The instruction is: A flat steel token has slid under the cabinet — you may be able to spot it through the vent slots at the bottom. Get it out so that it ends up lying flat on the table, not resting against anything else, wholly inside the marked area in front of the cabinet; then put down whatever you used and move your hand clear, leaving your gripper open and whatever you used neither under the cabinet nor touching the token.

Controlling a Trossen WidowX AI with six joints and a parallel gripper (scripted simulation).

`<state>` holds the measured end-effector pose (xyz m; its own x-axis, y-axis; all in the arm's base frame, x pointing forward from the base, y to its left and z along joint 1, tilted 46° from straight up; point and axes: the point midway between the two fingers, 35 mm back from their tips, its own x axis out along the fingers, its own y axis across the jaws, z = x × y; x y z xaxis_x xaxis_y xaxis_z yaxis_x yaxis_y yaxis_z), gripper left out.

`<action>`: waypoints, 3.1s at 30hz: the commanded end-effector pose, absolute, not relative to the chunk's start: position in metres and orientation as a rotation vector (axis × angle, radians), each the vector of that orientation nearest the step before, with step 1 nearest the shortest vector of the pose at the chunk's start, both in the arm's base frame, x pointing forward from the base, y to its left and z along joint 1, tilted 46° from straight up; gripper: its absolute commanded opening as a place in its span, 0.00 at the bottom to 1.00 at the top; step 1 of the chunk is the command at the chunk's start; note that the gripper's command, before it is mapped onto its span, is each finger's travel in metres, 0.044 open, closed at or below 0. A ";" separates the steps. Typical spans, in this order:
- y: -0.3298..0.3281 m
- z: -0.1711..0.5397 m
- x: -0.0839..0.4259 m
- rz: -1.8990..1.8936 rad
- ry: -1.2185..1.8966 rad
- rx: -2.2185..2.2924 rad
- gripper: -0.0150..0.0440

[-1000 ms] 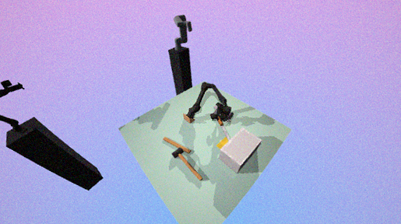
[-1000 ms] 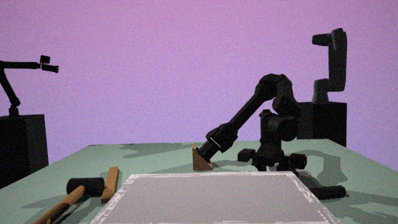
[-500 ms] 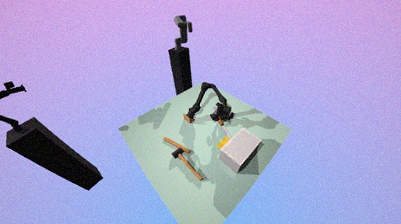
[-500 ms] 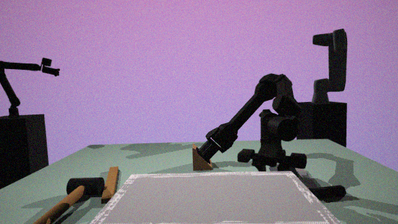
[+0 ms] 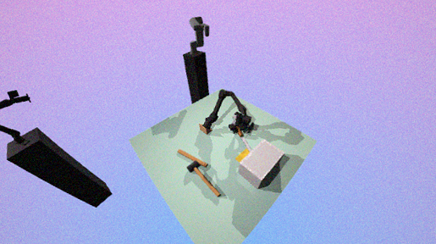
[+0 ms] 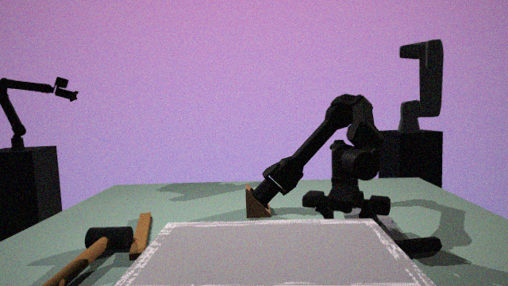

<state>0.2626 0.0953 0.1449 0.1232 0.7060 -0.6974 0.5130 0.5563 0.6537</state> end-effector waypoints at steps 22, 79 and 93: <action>0.095 0.145 0.263 0.193 1.529 1.079 0.25; 0.070 0.131 0.323 0.233 1.510 1.036 0.25; 0.064 0.128 0.338 0.234 1.509 1.035 0.25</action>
<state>0.3341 0.0668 0.1295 0.1276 0.7054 -0.6972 0.4614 0.5801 0.6713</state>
